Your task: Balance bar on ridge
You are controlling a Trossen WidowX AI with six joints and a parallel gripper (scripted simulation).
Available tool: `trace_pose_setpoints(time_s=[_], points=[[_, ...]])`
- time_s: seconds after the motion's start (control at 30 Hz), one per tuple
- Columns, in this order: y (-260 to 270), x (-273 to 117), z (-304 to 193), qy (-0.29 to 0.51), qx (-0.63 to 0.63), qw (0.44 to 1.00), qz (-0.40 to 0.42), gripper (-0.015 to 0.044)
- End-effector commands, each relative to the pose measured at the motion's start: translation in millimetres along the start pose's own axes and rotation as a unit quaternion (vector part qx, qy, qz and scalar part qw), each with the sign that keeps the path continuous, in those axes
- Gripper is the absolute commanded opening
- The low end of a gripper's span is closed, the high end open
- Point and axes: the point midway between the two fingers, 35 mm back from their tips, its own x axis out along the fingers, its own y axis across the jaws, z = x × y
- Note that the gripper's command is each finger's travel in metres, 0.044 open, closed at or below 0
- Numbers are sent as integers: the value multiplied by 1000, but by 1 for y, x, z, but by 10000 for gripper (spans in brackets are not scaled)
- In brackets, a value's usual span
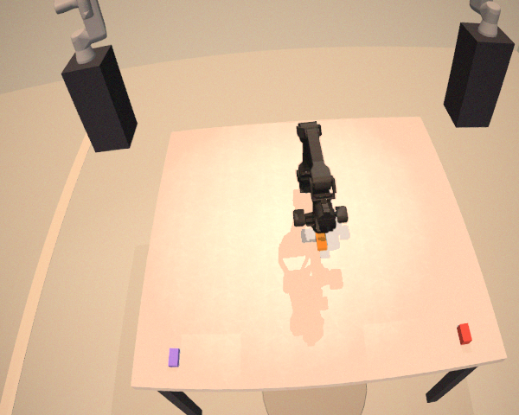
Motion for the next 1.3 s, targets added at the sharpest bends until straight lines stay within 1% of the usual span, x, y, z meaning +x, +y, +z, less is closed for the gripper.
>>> trace_pose_setpoints(time_s=[0.0,0.97,1.27], points=[[10,0,-2,3,-18,1000,0,0],[13,43,-2,3,-19,1000,0,0],[13,43,-2,3,-19,1000,0,0]])
